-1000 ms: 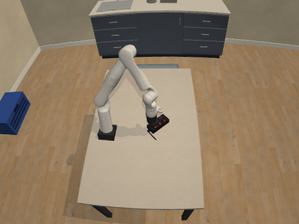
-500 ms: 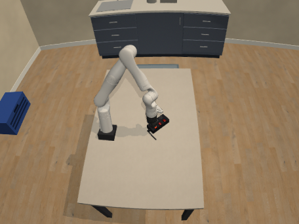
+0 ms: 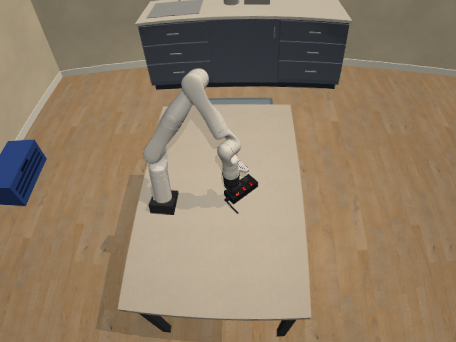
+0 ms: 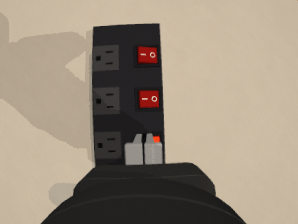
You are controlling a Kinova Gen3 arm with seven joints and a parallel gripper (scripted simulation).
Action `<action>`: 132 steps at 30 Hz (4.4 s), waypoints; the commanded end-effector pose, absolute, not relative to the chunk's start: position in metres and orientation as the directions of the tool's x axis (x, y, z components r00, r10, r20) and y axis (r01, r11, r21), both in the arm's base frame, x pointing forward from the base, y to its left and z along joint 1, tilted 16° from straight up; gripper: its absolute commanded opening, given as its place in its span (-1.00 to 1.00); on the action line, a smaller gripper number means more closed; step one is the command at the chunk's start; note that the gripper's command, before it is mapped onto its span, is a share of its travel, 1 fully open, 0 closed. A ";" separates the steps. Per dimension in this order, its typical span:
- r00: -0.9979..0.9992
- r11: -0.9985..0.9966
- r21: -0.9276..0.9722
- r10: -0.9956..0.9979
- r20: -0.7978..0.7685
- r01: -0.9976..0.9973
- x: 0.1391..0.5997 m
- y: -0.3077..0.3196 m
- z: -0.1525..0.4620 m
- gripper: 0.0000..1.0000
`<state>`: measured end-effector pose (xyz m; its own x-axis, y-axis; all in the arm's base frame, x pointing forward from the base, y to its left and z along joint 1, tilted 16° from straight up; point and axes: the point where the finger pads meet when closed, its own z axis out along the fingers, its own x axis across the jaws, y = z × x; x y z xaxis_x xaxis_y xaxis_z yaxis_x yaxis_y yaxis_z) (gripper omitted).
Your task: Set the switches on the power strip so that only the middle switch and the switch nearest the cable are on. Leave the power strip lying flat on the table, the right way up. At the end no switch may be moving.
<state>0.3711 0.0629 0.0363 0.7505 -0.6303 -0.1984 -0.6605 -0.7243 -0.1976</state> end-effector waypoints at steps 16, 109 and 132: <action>0.750 -0.724 -0.197 -0.631 -0.198 -0.661 0.371 0.063 0.035 -1.00; 0.750 -0.724 -0.197 -0.631 -0.198 -0.661 0.402 0.082 0.095 -1.00; 0.750 -0.724 -0.197 -0.631 -0.198 -0.661 0.402 0.082 0.093 -1.00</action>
<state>0.4017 0.0824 0.0928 0.7506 -0.6303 -0.1984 -0.6605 -0.7245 -0.1971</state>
